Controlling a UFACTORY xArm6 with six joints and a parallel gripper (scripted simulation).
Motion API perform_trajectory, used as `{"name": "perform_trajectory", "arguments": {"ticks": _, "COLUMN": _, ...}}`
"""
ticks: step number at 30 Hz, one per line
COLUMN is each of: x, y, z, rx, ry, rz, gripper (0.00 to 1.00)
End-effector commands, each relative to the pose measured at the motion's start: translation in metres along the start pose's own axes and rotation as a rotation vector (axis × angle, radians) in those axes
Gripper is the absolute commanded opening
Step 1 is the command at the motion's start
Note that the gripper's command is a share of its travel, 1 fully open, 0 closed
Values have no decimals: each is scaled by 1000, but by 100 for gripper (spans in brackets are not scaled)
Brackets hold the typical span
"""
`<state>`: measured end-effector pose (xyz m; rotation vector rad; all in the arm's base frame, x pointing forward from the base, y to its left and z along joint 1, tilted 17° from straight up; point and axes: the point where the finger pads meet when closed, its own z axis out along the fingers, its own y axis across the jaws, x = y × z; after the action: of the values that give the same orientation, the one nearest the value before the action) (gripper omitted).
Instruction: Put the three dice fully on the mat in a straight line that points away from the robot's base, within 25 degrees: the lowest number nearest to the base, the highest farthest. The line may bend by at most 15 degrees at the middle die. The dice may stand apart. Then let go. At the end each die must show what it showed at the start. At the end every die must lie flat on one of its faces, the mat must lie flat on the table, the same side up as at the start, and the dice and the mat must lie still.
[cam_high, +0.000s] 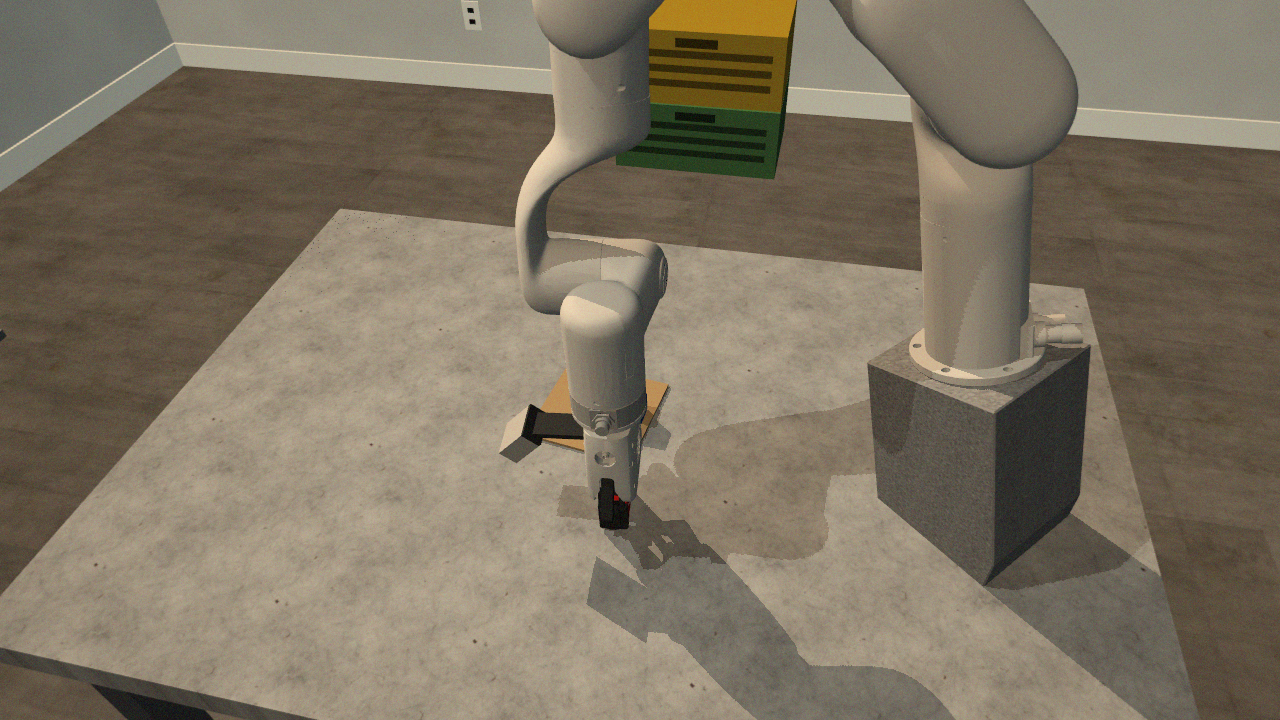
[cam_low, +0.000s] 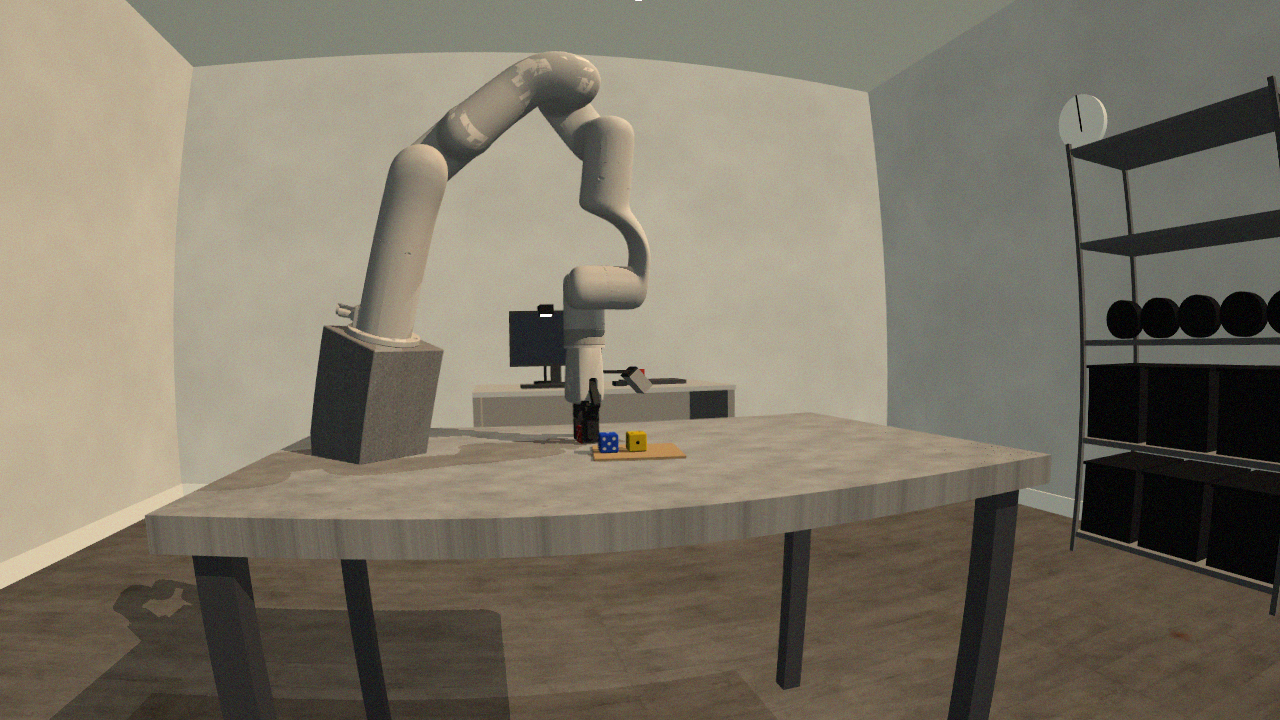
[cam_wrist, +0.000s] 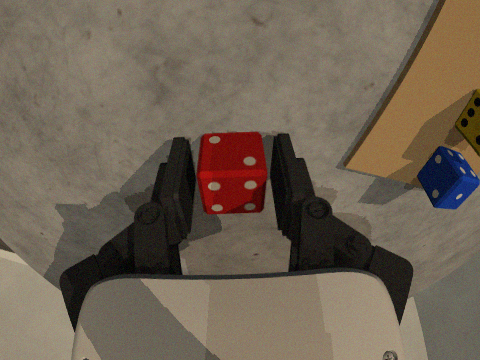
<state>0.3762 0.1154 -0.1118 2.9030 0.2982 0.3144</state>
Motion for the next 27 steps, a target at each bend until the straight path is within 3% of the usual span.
{"name": "perform_trajectory", "arguments": {"ticks": 1, "x": 1, "y": 0, "z": -1, "rx": 1, "ry": 2, "rz": 0, "gripper": 47}}
{"name": "perform_trajectory", "arguments": {"ticks": 17, "x": 1, "y": 0, "z": -1, "rx": 1, "ry": 2, "rz": 0, "gripper": 47}}
{"name": "perform_trajectory", "arguments": {"ticks": 18, "x": 1, "y": 0, "z": -1, "rx": 1, "ry": 2, "rz": 0, "gripper": 27}}
{"name": "perform_trajectory", "arguments": {"ticks": 27, "x": 1, "y": 0, "z": -1, "rx": 1, "ry": 2, "rz": 0, "gripper": 27}}
